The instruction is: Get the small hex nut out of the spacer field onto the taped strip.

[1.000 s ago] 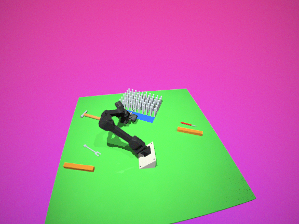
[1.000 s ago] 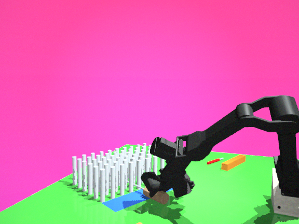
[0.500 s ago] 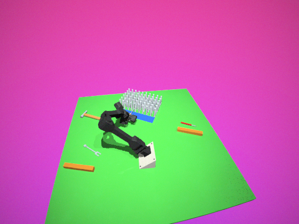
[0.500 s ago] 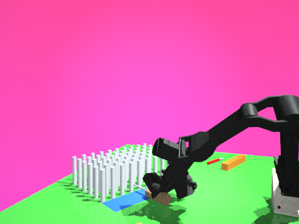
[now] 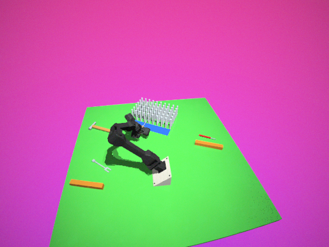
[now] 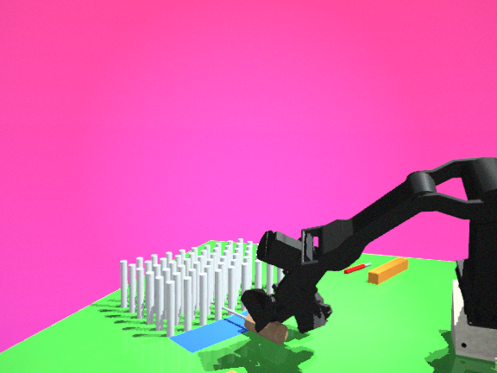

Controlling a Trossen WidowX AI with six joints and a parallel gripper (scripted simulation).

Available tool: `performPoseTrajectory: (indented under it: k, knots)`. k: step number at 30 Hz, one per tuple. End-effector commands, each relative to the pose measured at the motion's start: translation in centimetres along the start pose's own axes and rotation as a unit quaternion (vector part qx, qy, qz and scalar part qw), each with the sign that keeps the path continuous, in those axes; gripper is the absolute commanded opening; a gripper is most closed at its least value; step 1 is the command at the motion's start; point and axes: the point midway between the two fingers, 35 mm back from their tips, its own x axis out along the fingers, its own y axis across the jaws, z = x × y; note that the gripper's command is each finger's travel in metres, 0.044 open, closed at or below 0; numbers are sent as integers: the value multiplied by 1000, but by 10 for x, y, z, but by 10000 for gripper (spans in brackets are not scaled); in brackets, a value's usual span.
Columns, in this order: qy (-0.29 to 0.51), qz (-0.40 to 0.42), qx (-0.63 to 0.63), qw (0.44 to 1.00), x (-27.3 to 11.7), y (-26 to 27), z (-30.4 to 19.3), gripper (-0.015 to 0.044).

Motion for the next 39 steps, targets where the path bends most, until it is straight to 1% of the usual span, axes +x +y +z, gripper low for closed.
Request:
performPoseTrajectory:
  k: [1,39]
  knots:
    - [2,2,2,1000,-2,1,2,0]
    - [2,2,3,1000,-16,1,23,0]
